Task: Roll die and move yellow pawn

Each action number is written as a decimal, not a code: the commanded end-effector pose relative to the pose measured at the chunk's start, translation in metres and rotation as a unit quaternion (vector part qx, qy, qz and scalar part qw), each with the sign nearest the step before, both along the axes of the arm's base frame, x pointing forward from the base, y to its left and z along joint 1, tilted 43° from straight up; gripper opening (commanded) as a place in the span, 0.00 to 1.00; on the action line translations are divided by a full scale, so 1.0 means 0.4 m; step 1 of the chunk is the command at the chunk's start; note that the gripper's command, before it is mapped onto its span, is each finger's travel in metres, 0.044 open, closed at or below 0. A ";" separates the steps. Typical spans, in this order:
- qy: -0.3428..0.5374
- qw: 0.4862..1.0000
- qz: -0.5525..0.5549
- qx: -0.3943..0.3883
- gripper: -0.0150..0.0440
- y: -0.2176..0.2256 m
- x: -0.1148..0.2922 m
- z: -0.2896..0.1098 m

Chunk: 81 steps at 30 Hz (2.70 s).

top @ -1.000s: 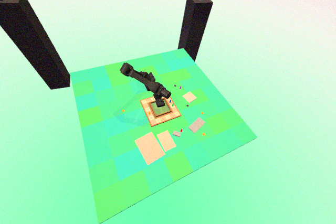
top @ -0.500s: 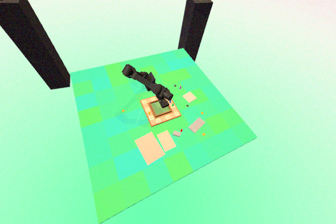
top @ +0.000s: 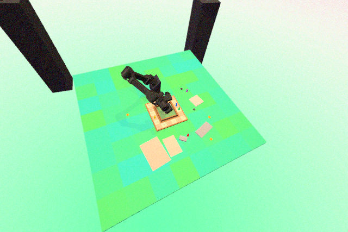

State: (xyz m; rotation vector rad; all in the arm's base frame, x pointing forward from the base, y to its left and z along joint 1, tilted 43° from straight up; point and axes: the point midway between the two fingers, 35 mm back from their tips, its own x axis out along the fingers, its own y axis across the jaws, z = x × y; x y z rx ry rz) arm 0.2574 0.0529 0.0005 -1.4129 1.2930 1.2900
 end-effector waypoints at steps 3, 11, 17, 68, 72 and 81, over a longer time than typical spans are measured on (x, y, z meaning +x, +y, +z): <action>-0.010 0.995 0.010 0.097 0.25 -0.002 -0.002 -0.001; -0.021 0.991 0.016 0.135 0.25 0.002 0.012 0.042; -0.022 0.990 0.016 0.135 0.25 0.003 0.026 0.106; -0.068 0.966 0.027 -0.247 1.00 0.051 0.006 0.058; -0.138 0.954 -0.119 -0.239 0.82 0.006 0.039 0.086; -0.356 0.705 -0.589 -0.171 0.59 -0.186 0.113 0.198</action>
